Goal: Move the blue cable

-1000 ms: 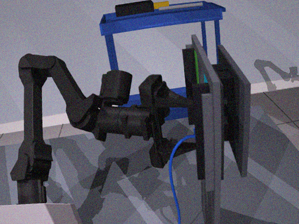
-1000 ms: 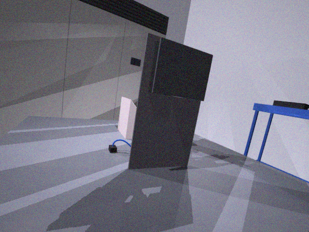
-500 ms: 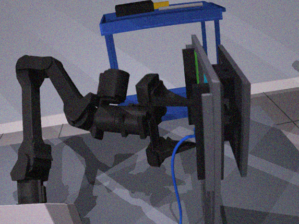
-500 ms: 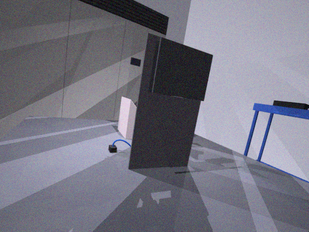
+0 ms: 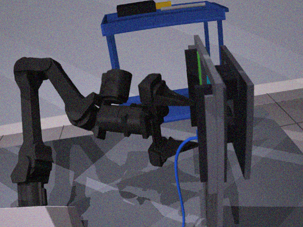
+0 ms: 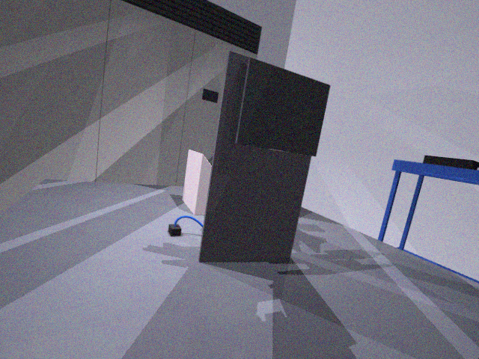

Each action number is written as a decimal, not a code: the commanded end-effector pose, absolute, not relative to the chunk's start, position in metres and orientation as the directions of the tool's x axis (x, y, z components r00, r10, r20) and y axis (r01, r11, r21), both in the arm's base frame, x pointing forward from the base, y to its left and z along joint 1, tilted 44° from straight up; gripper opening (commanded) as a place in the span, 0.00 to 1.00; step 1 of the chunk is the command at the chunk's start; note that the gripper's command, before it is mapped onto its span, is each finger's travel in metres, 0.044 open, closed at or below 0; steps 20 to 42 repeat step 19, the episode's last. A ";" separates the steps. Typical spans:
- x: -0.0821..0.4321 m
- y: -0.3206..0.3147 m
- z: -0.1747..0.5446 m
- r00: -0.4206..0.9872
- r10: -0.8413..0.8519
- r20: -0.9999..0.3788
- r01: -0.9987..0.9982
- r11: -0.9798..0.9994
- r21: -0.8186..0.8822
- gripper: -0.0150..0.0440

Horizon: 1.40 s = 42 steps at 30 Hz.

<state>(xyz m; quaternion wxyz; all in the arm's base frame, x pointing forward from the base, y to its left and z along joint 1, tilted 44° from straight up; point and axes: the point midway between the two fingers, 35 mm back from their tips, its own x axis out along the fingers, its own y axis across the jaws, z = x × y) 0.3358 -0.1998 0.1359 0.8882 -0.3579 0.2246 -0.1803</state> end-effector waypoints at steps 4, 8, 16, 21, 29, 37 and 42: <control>0.337 -0.196 0.139 0.832 -0.485 -0.269 0.164 0.679 -0.715 1.00; 0.338 -0.193 0.141 0.832 -0.485 -0.269 0.164 0.680 -0.715 1.00; 0.340 -0.188 0.144 0.832 -0.485 -0.269 0.164 0.680 -0.715 1.00; 0.340 -0.186 0.146 0.832 -0.485 -0.269 0.164 0.680 -0.715 1.00; 0.340 -0.186 0.146 0.832 -0.485 -0.269 0.164 0.680 -0.715 1.00; 0.340 -0.186 0.146 0.832 -0.485 -0.269 0.164 0.680 -0.715 1.00; 0.340 -0.186 0.146 0.832 -0.485 -0.269 0.164 0.680 -0.715 1.00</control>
